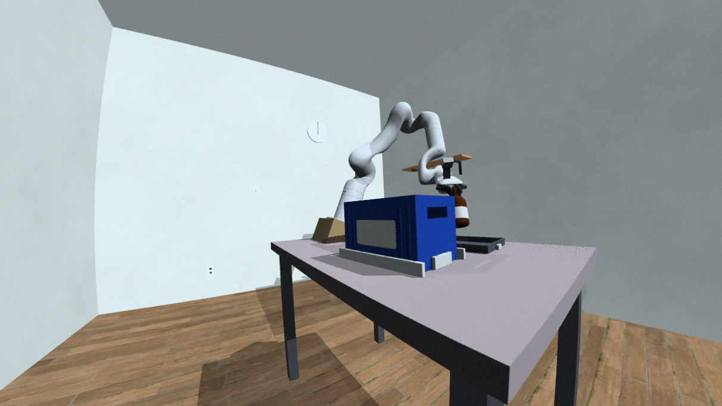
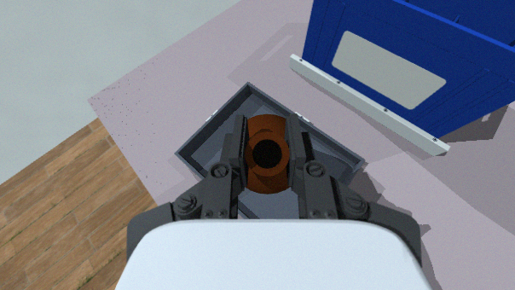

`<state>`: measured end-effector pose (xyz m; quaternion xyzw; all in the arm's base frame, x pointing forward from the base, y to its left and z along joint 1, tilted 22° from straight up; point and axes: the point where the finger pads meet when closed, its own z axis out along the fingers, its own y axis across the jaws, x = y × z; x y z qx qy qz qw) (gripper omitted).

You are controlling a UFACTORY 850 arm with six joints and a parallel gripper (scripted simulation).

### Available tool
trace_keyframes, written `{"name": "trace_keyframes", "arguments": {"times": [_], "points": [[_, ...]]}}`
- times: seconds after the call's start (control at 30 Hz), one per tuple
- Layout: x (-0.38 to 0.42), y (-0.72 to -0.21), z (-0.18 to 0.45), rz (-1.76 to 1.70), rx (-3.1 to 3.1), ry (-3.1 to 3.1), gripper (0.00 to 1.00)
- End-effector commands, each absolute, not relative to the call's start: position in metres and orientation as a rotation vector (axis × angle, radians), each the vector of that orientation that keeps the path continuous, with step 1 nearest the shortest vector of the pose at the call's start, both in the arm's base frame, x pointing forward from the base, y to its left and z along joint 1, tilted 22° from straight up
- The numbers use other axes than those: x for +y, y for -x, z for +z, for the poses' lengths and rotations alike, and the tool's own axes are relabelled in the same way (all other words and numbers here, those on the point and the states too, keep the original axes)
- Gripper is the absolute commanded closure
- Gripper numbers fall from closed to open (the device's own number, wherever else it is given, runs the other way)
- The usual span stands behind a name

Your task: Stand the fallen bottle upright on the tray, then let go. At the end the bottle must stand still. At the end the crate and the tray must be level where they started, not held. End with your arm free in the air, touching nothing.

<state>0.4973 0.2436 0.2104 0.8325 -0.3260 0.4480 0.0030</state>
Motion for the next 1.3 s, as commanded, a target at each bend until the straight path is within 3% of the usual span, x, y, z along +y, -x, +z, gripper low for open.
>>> {"name": "trace_keyframes", "arguments": {"times": [0.0, 1.27], "points": [[0.244, -0.4975, 0.2114, 1.435, -1.021, -2.587, 1.0], [0.2437, -0.4972, 0.2117, 1.479, -1.015, -2.553, 1.0]]}}
